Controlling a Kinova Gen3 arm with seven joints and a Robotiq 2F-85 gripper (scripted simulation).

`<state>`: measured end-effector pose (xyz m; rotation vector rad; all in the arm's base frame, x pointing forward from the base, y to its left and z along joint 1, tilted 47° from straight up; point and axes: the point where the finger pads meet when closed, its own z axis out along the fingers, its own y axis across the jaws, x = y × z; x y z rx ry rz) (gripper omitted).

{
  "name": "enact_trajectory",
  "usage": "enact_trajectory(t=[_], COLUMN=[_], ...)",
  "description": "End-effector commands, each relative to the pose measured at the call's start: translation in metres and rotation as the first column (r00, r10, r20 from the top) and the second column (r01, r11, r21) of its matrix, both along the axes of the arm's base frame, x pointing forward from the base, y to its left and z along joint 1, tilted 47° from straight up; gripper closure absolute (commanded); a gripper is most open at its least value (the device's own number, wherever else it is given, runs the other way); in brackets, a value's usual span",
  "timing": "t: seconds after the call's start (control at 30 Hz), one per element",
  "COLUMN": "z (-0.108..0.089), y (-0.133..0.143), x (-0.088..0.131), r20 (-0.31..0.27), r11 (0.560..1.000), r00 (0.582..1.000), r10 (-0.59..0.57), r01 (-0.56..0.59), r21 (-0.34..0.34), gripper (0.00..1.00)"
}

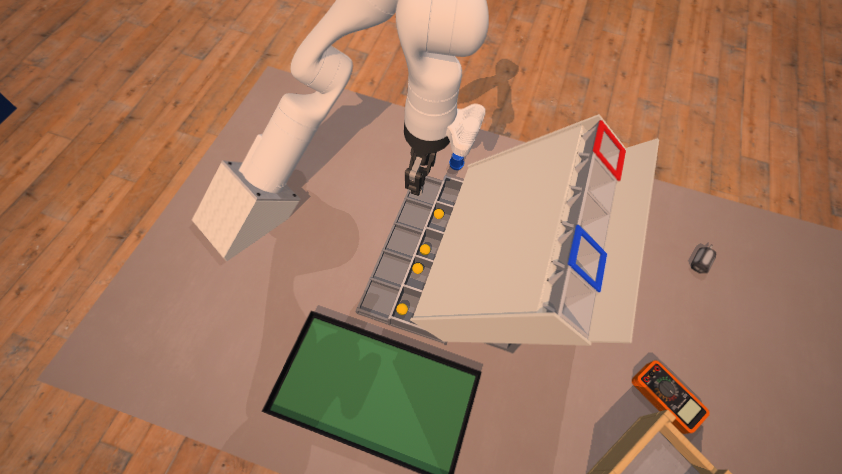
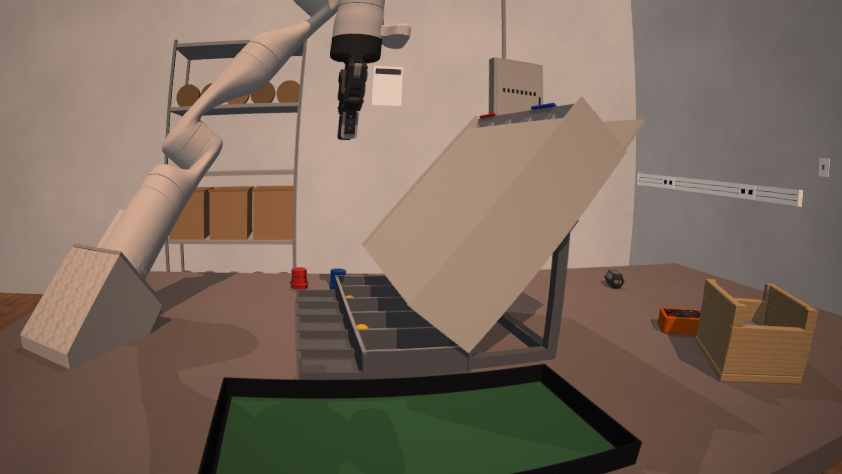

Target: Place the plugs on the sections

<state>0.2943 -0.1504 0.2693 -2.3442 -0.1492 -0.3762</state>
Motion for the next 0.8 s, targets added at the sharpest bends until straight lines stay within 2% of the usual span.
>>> enact_trajectory(t=[0.0,0.6,0.63,0.77], z=[0.0,0.0,0.007,0.009], y=[-0.001,-0.001,0.069,0.079], x=[0.0,0.0,-0.006,-0.007], r20=[0.001,0.001,0.023,0.023], r11=[1.0,1.0,1.0,1.0], r00=[1.0,1.0,1.0,1.0], r10=[-0.001,-0.001,-0.018,-0.018], r01=[0.001,0.001,0.018,0.018], r21=[-0.001,-0.001,-0.006,-0.006], gripper=[0.3,0.3,0.3,0.3])
